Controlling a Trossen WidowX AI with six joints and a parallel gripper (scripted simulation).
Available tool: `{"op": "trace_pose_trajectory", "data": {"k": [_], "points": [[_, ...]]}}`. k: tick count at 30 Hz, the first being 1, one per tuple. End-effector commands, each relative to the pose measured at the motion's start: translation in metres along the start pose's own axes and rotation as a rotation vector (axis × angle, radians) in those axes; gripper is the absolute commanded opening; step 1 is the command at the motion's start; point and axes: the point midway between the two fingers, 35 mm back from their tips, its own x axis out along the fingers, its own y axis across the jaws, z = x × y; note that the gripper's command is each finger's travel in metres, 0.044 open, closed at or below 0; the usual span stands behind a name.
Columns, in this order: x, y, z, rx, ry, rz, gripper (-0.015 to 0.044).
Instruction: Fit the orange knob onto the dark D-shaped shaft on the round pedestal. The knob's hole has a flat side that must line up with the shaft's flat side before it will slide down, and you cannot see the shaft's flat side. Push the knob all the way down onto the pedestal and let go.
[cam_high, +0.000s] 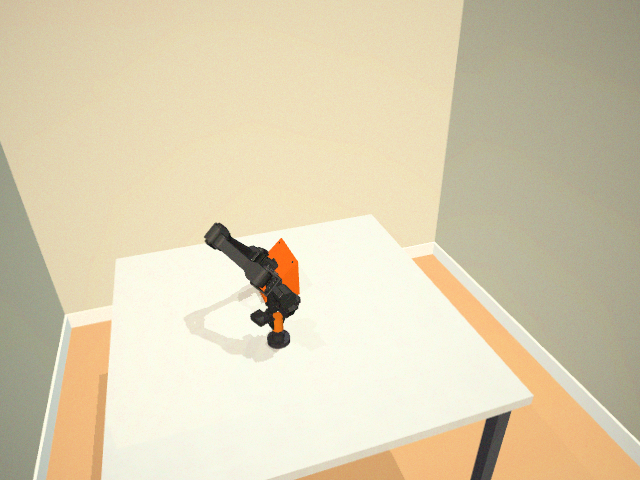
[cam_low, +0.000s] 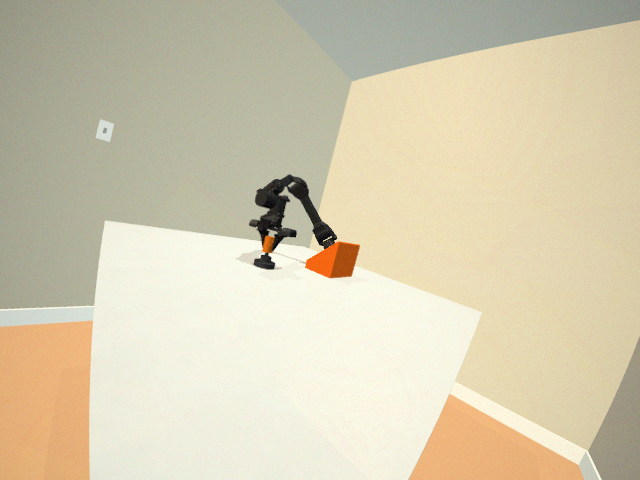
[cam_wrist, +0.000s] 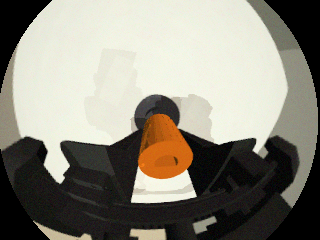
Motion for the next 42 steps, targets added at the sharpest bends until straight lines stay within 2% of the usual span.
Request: {"op": "trace_pose_trajectory", "data": {"k": [1, 11, 18, 42], "points": [[0.0008, -0.0007, 0.0009, -0.002, -0.002, -0.003, 0.0000], [-0.0045, -0.0011, 0.0008, -0.010, -0.002, -0.003, 0.0000], [-0.0028, -0.0010, -0.0003, -0.209, -0.001, -0.003, 0.0000], [0.0000, -0.0005, 0.0000, -0.211, -0.001, -0.004, 0.0000]]}}
